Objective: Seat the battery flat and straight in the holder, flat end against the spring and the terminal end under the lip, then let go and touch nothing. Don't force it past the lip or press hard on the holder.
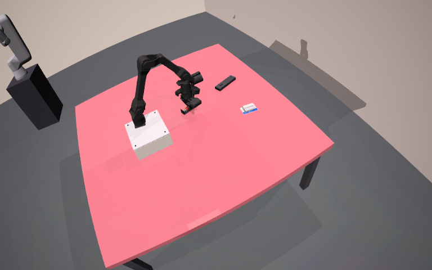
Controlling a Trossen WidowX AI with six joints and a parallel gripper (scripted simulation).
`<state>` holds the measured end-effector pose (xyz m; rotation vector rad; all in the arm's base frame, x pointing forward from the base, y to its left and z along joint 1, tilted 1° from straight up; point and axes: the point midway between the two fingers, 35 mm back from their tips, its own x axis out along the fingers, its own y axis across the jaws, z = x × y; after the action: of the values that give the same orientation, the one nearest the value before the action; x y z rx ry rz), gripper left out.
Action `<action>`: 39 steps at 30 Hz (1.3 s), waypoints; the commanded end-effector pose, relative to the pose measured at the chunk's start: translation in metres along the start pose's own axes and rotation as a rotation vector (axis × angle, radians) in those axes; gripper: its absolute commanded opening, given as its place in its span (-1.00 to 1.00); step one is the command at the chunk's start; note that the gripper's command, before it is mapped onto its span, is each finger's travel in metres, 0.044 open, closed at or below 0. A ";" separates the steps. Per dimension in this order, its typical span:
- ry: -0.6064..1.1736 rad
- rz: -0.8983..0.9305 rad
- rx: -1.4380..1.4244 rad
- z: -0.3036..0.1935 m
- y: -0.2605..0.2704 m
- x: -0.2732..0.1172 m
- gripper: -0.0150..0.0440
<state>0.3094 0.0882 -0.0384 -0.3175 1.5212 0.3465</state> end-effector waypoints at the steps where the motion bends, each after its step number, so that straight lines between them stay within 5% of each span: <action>1: 0.000 -0.001 0.003 0.000 0.000 0.000 0.09; 25: 0.000 0.000 0.000 0.000 0.000 -0.015 0.09; 35: 0.000 0.000 0.000 -0.002 0.003 -0.087 0.98; 39: 0.000 0.000 0.000 -0.004 0.003 -0.087 1.00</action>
<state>0.3061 0.0879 0.0435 -0.3191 1.5149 0.3477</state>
